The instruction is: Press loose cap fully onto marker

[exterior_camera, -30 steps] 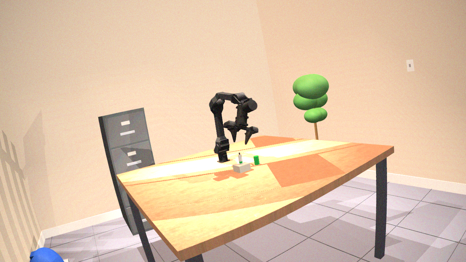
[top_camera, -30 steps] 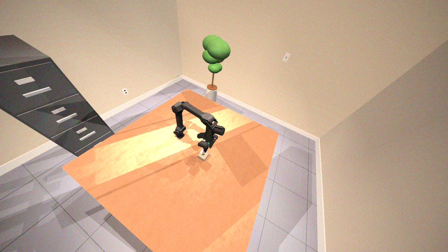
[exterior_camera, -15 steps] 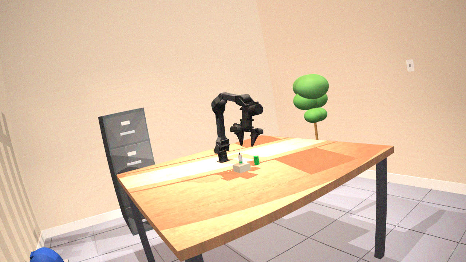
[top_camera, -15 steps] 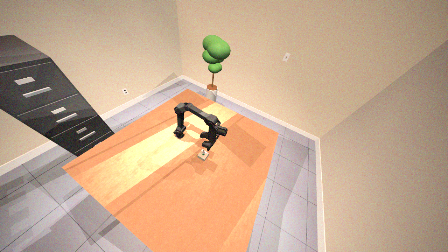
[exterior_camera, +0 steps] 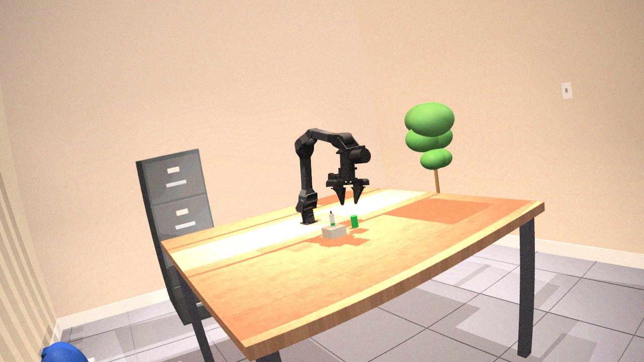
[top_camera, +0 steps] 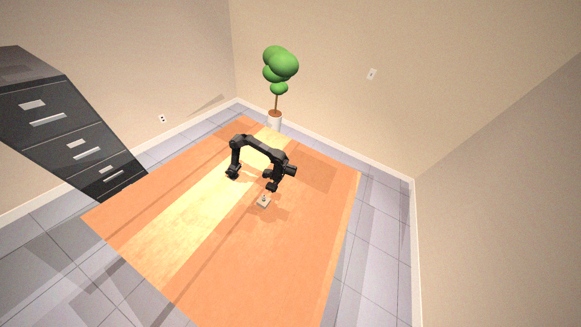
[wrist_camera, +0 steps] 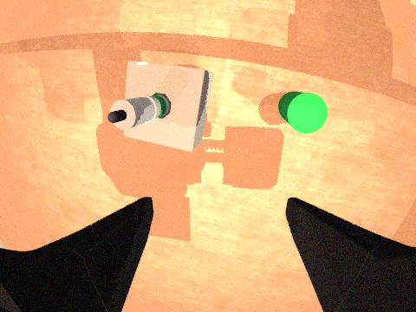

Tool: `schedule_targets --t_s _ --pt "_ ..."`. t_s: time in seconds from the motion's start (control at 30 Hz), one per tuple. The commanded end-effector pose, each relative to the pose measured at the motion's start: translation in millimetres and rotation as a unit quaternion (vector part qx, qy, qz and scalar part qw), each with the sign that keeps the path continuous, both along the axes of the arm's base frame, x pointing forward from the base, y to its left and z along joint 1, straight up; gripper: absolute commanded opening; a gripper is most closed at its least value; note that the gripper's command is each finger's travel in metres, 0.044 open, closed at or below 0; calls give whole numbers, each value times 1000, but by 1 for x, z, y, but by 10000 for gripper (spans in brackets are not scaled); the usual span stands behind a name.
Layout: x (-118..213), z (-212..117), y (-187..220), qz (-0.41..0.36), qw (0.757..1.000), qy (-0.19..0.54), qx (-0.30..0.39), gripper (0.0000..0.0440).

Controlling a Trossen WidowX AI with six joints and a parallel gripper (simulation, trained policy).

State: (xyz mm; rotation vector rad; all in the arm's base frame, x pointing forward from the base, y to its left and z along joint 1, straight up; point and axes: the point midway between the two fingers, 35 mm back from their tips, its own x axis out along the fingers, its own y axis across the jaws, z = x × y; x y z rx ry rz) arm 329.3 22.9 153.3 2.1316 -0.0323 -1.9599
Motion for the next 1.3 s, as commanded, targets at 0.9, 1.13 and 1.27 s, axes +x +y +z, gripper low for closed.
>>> schedule_targets --t_s 0.9,1.13,1.27 --pt "-31 -40 42 29 990 114 78 327" --pt "-36 -52 44 37 987 129 84 317" --pt "-38 -60 44 43 986 137 86 310"
